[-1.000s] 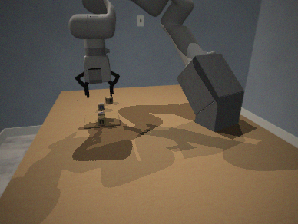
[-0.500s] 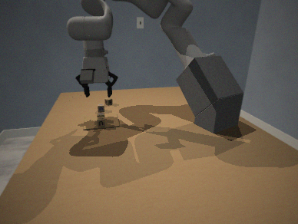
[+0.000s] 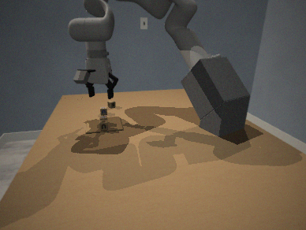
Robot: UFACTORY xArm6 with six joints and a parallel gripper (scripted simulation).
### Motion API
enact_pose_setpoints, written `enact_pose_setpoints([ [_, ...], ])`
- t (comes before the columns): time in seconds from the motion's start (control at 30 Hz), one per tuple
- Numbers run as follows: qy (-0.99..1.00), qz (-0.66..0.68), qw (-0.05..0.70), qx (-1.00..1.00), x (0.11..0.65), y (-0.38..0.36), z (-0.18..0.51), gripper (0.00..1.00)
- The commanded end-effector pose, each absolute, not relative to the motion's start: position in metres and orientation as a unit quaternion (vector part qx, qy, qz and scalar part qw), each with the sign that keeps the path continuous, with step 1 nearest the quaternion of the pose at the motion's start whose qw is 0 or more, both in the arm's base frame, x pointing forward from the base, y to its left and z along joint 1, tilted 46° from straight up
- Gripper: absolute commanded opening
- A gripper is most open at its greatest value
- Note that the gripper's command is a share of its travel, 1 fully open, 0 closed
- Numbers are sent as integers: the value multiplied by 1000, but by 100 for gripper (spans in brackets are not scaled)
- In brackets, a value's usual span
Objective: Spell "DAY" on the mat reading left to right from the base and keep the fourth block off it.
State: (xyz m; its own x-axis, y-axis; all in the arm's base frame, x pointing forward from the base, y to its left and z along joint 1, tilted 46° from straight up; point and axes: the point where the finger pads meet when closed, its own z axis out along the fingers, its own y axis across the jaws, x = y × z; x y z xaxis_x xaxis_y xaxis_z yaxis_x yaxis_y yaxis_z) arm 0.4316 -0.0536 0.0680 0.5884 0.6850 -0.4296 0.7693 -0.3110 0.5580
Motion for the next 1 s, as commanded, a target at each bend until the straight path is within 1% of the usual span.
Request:
enact_pose_setpoints([
  [0.0, 395, -24, 382, 835, 431, -62, 76, 100],
  [0.97, 119, 95, 370, 917, 422, -105, 110, 100],
])
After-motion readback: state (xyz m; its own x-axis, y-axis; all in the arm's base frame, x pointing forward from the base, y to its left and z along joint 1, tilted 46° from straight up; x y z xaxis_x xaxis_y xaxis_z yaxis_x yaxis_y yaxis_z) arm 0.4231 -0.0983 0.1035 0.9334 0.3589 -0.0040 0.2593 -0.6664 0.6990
